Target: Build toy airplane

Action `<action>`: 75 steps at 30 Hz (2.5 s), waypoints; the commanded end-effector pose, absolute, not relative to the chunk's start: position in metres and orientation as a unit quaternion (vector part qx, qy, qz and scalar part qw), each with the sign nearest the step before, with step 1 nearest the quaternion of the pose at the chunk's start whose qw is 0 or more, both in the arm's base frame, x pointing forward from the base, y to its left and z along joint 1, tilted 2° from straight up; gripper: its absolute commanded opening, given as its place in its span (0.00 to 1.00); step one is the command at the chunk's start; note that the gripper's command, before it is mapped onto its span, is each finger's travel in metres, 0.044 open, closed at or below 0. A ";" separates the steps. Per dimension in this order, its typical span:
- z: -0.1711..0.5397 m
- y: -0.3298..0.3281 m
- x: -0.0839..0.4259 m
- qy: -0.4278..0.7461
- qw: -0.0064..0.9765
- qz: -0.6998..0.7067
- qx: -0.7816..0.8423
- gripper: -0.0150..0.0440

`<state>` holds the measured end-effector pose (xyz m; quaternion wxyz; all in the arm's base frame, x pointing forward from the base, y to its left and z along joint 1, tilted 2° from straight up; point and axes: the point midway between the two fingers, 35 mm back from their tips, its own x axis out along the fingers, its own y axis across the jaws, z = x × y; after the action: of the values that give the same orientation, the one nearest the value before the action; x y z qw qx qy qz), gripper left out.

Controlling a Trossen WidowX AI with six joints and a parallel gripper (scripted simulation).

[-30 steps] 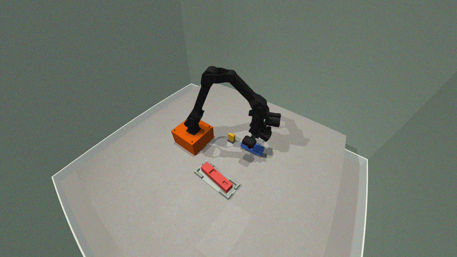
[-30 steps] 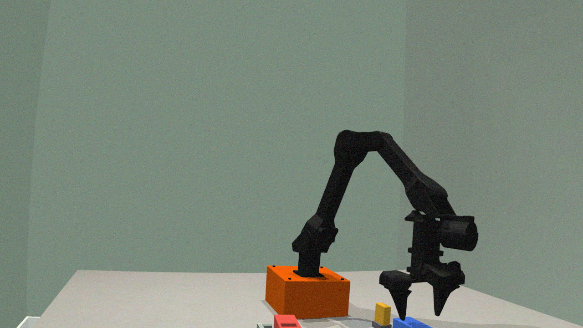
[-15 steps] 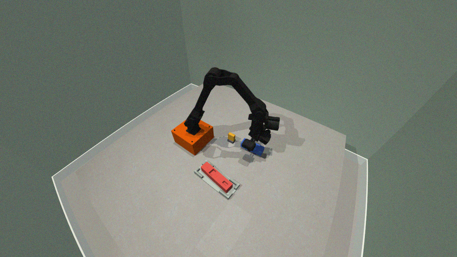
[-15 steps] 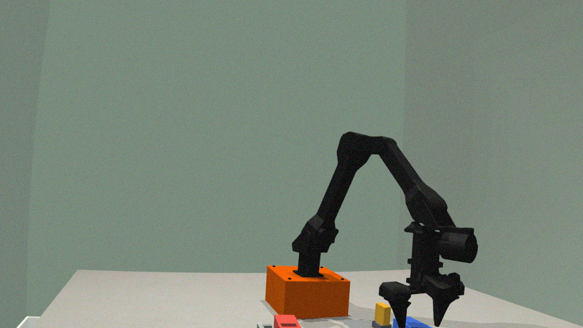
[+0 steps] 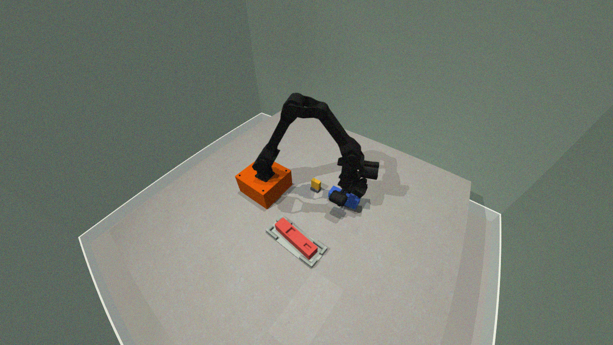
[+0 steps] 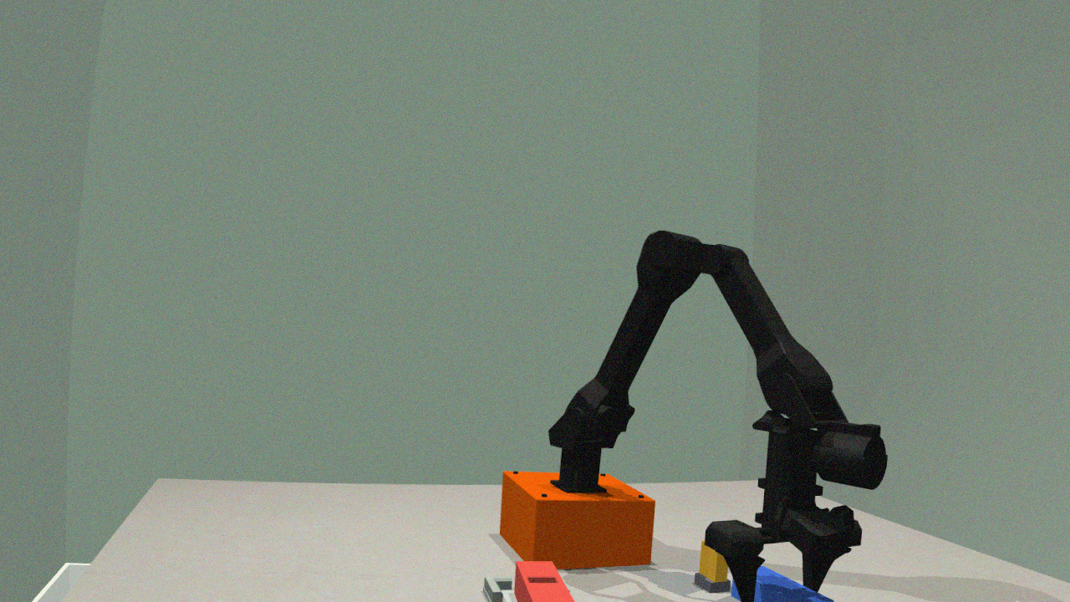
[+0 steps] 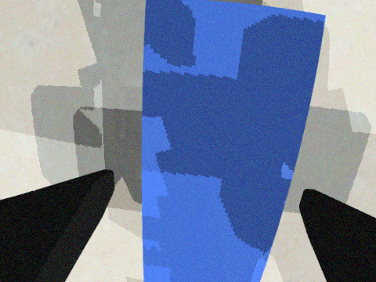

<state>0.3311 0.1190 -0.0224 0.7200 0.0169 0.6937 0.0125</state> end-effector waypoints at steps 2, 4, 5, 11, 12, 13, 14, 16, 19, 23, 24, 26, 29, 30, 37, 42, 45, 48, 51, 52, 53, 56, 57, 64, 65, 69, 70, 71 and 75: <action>-0.023 0.119 0.332 0.693 0.721 0.010 0.018 0.82; -0.023 0.119 0.332 0.693 0.721 0.010 0.018 0.73; -0.023 0.119 0.332 0.693 0.721 0.010 0.018 0.69; -0.023 0.119 0.332 0.693 0.721 0.010 0.018 0.55; -0.023 0.119 0.332 0.693 0.721 0.010 0.018 0.54; -0.023 0.119 0.332 0.693 0.721 0.010 0.018 0.50; -0.023 0.119 0.332 0.693 0.721 0.010 0.018 0.45; -0.022 0.119 0.332 0.693 0.720 0.011 0.018 0.37; -0.016 0.119 0.332 0.694 0.719 0.012 0.017 0.25; -0.006 0.118 0.332 0.696 0.717 0.013 0.016 0.25; -0.003 0.118 0.333 0.696 0.718 0.013 0.016 0.25; 0.003 0.118 0.333 0.696 0.718 0.013 0.017 0.25; 0.013 0.118 0.334 0.696 0.718 0.013 0.017 0.25; 0.016 0.118 0.334 0.695 0.718 0.012 0.017 0.25; 0.038 0.118 0.335 0.695 0.719 0.012 0.017 0.25; 0.054 0.118 0.334 0.694 0.720 0.012 0.017 0.25; 0.064 0.117 0.334 0.694 0.720 0.011 0.017 0.25; 0.073 0.116 0.332 0.693 0.720 0.011 0.017 0.25; 0.083 0.116 0.331 0.693 0.721 0.011 0.017 0.25; 0.086 0.116 0.331 0.693 0.721 0.011 0.018 0.25; 0.089 0.115 0.330 0.693 0.721 0.011 0.018 0.25; 0.099 0.114 0.328 0.693 0.721 0.011 0.018 0.25; 0.102 0.114 0.328 0.693 0.721 0.010 0.018 0.25; 0.102 0.103 0.328 0.692 0.721 0.027 -0.001 0.25; 0.101 0.099 0.329 0.692 0.721 0.032 -0.006 0.25; 0.099 0.086 0.330 0.691 0.721 0.051 -0.027 0.25; 0.098 0.083 0.330 0.690 0.721 0.056 -0.033 0.25; 0.098 0.080 0.330 0.690 0.720 0.061 -0.038 0.25; 0.095 0.067 0.330 0.688 0.719 0.079 -0.058 0.25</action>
<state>0.3295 0.0739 0.0942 0.7171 -0.0466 0.6921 0.0678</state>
